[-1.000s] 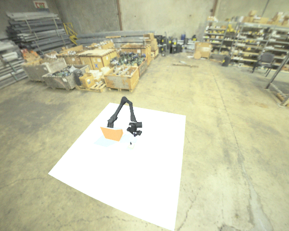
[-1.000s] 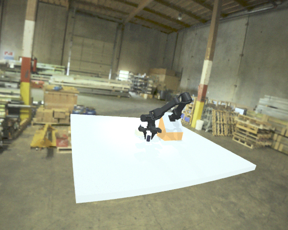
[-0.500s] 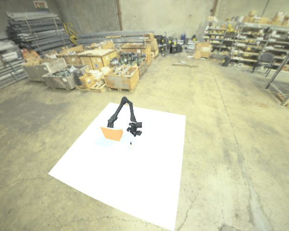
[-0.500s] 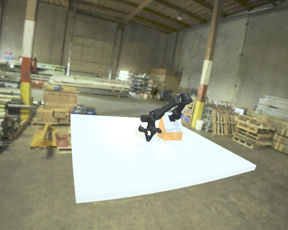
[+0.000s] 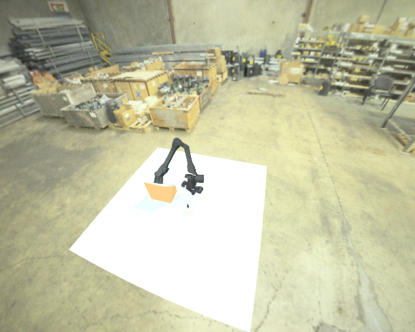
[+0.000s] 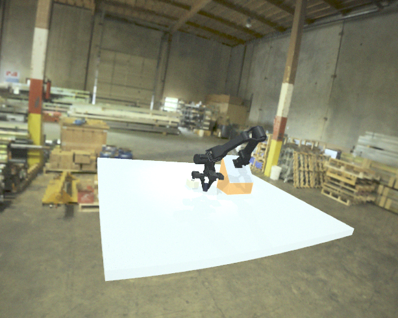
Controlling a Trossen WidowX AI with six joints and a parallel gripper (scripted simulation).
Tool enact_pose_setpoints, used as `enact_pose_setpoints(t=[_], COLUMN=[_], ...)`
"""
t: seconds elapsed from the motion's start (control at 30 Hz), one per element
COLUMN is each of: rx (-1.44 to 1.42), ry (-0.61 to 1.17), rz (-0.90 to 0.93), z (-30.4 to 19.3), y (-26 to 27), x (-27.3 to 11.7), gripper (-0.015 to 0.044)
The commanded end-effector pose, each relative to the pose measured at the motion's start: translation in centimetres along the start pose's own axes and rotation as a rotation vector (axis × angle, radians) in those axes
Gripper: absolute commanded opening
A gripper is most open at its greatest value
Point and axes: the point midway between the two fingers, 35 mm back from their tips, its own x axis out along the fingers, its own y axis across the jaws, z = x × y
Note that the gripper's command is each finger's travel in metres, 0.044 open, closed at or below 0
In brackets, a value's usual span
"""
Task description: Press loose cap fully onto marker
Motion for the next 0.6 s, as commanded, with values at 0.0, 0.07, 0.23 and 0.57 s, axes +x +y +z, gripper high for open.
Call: enact_pose_setpoints(t=[0.0,0.07,0.23,0.57], rx=[-0.011,-0.011,-0.011,-0.010], ry=[-0.006,-0.006,-0.008,0.002], rz=[-0.008,-0.008,-0.008,-0.014], z=[0.3,0.3,0.4,-1.0], y=[-0.2,-0.1,0.0,-0.8], x=[-1.2,-1.7,-2.9,-4.0], gripper=[0.0000,0.0000,0.0000,0.0000])
